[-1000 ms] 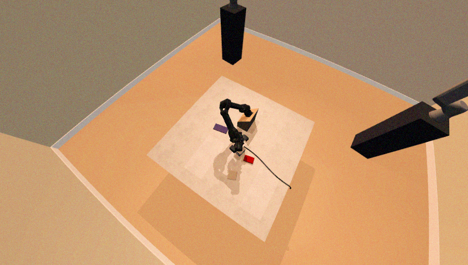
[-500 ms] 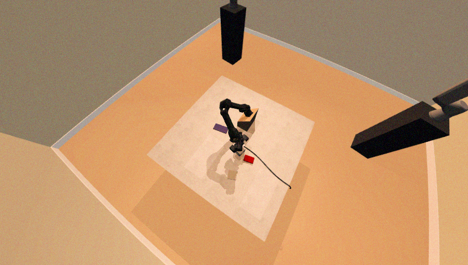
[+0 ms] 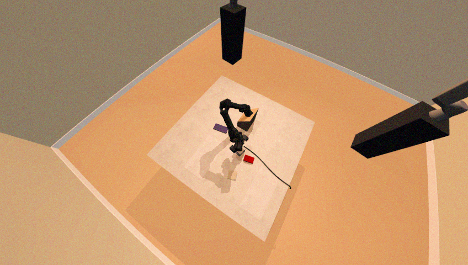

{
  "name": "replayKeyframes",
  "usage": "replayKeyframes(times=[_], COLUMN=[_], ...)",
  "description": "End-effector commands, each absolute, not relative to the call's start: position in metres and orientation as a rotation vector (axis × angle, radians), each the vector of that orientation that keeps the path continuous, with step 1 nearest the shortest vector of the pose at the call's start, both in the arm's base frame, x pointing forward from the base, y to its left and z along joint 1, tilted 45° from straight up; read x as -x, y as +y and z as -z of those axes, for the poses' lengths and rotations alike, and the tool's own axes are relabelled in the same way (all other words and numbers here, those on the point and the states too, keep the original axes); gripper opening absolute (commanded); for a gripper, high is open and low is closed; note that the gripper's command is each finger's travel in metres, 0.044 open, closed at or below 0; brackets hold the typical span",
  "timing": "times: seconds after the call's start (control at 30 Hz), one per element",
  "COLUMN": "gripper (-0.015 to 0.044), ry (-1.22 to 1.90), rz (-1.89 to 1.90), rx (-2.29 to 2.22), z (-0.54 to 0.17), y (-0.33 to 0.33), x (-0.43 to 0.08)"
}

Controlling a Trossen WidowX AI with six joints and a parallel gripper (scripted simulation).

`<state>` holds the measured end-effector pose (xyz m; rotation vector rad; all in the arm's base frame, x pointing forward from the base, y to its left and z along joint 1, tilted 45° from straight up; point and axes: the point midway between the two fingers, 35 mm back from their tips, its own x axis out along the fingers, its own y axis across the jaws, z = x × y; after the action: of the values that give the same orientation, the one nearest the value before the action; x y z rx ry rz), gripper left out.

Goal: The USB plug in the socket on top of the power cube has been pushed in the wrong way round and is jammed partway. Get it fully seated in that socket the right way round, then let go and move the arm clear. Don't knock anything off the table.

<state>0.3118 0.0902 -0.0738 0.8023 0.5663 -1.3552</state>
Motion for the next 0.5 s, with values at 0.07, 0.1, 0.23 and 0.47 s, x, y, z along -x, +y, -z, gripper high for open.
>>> replayKeyframes(times=[0.07,0.1,0.23,0.47], gripper=[0.0000,0.0000,0.0000,0.0000], ry=[0.566,0.566,0.566,0.566], rz=[1.354,1.354,1.354,1.354], rx=[-0.796,-0.796,-0.796,-0.796], z=[0.0757,0.0758,0.0761,0.0764], y=[0.0885,0.0885,0.0881,0.0878], x=[-0.3121,-0.3121,-0.3122,-0.3122])
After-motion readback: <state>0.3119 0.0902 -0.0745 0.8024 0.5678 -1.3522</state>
